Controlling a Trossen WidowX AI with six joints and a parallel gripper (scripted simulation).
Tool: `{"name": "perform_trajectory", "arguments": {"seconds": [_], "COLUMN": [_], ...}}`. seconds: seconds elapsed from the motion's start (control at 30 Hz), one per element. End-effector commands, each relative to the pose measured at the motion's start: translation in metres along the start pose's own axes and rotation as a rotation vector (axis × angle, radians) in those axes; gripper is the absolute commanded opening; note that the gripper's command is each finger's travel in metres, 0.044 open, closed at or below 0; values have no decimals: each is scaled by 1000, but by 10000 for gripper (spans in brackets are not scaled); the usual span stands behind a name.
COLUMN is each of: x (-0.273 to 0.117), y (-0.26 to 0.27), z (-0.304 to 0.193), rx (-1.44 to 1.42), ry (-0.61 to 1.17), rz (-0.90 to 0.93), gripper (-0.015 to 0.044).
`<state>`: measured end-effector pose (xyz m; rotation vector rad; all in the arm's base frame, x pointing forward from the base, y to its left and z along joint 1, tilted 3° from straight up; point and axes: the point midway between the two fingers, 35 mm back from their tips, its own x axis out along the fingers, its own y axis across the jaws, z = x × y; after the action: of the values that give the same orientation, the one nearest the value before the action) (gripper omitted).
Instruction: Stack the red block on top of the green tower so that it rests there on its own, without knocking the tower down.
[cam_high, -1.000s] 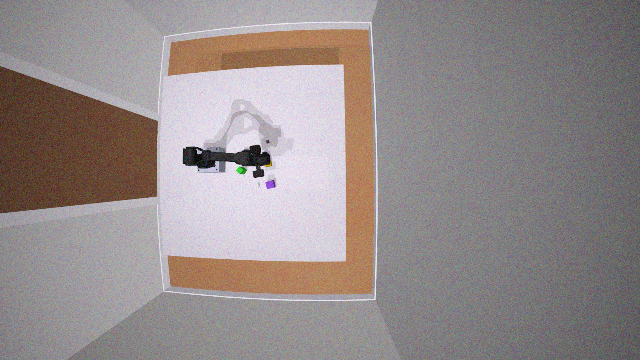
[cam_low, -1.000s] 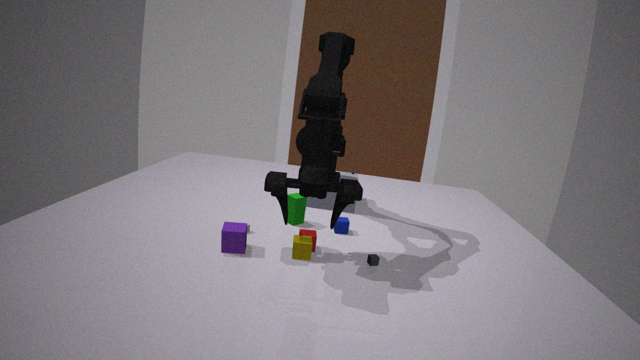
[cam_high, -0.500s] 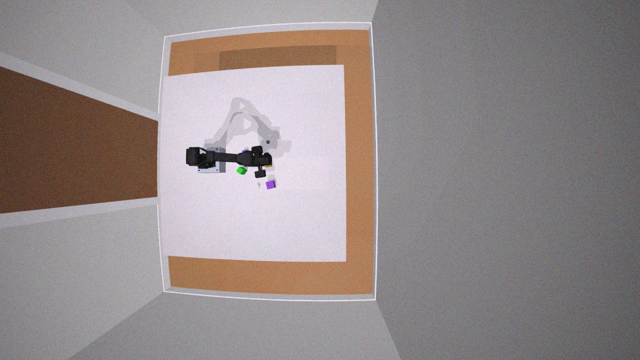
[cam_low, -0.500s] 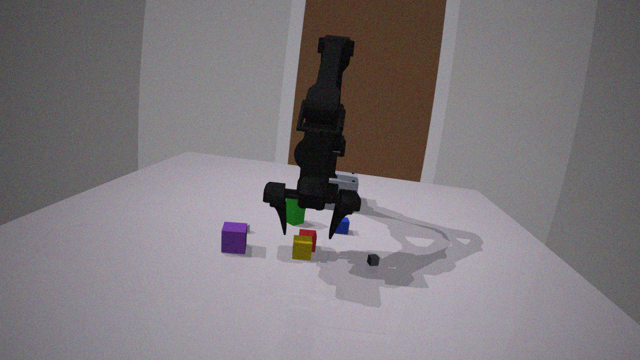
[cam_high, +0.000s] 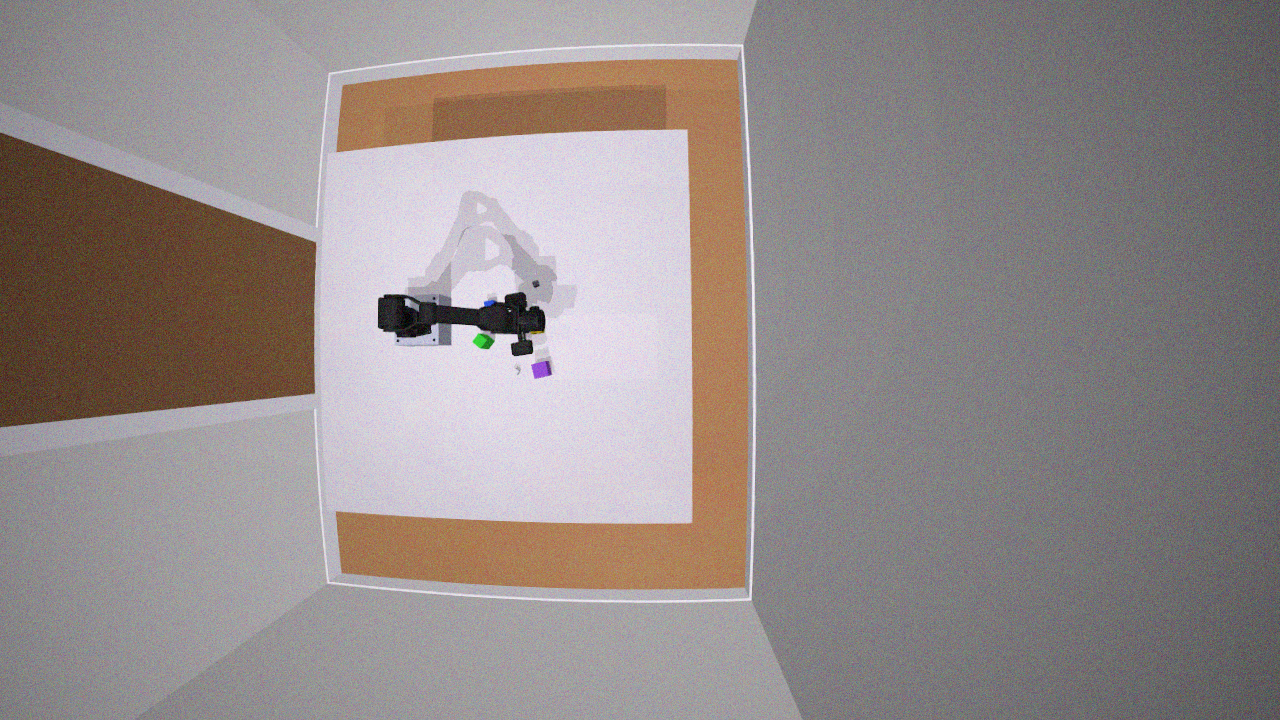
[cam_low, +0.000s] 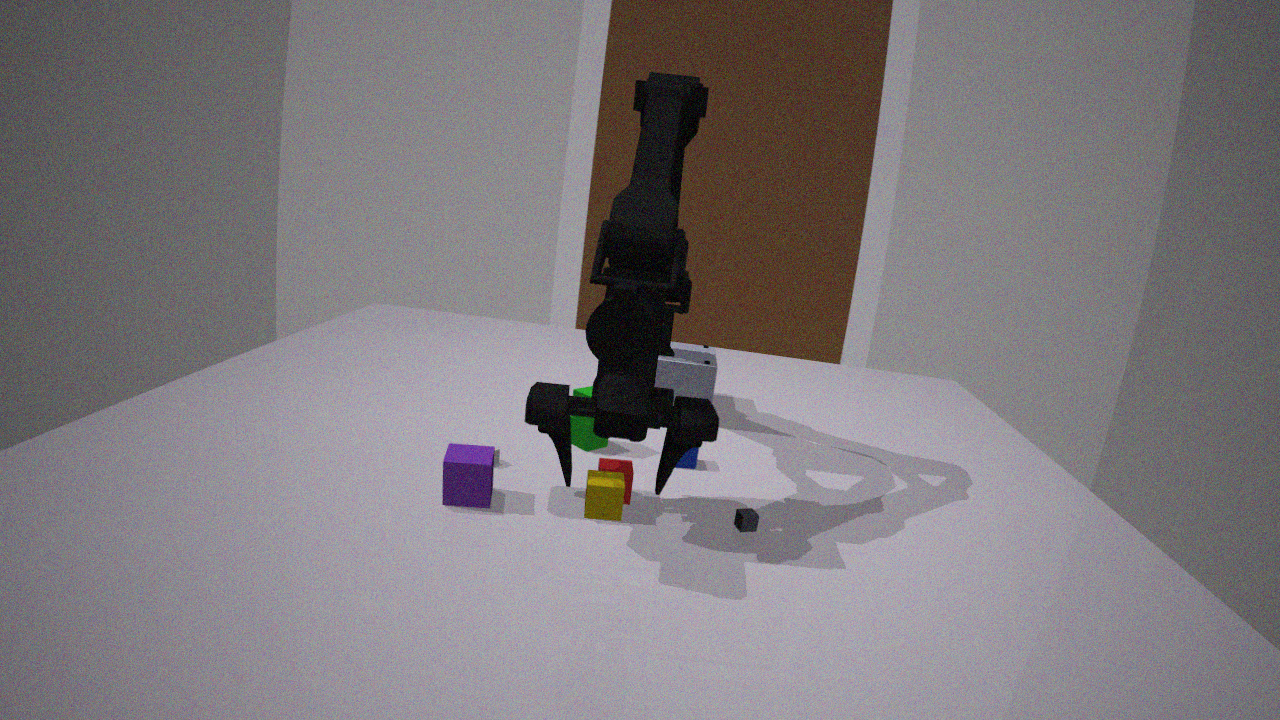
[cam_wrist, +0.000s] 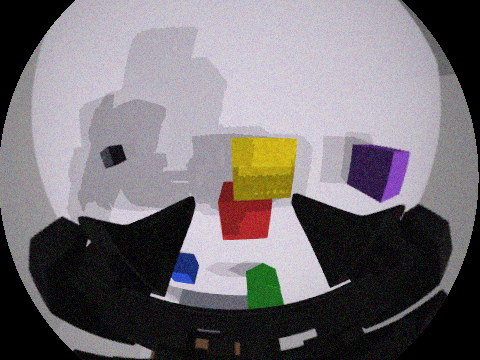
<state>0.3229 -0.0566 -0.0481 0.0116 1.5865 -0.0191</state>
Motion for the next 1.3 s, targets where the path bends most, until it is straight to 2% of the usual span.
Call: {"name": "perform_trajectory", "arguments": {"seconds": [0.0,0.27,0.63,0.87,1.0,1.27], "x": [2,1,1,1,-10,-53], "y": [1,1,1,1,0,0], "z": [-3,-3,-3,-3,-1,0], "rx": [-5,-5,-5,-5,-5,-5], "ry": [6,6,6,6,6,5], "rz": [3,3,3,3,3,3], "gripper": [440,440,151,105,0,0]}}
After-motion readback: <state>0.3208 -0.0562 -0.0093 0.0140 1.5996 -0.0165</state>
